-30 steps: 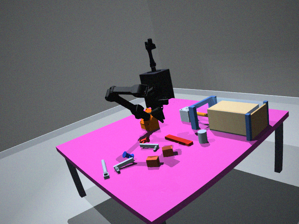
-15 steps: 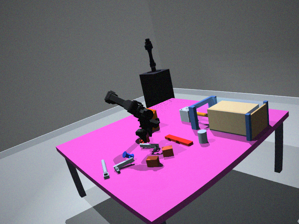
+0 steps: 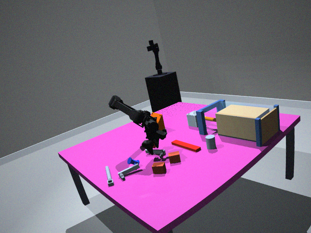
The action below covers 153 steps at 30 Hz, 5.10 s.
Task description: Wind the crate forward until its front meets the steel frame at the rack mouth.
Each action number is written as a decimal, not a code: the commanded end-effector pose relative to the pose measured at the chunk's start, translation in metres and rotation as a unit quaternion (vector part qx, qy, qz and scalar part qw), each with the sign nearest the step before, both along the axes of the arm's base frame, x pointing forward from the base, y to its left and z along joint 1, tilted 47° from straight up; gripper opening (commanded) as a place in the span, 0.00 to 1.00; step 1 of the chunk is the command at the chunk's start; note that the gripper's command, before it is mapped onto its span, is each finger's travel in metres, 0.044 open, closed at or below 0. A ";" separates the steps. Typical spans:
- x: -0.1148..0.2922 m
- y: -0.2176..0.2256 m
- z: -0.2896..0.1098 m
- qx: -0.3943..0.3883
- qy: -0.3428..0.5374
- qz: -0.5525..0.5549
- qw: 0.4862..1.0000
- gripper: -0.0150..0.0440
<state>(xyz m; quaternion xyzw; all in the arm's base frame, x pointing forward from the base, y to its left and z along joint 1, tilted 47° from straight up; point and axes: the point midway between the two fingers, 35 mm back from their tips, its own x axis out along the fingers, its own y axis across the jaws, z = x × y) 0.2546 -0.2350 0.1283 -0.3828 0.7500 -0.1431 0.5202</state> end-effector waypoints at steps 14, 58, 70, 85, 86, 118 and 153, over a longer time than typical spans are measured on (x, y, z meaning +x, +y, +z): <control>-0.003 -0.008 -0.008 0.000 0.001 -0.001 1.000 0.78; 0.024 0.104 0.095 0.010 0.047 0.058 0.997 0.25; 0.024 0.104 0.095 0.010 0.047 0.058 0.997 0.25; 0.040 0.125 0.074 0.021 0.036 0.058 0.997 0.25; 0.043 0.131 0.070 0.023 0.033 0.058 0.998 0.25; 0.069 0.330 -0.093 0.074 -0.001 0.051 0.996 0.25; -0.035 0.441 -0.235 0.029 0.016 0.003 0.999 0.25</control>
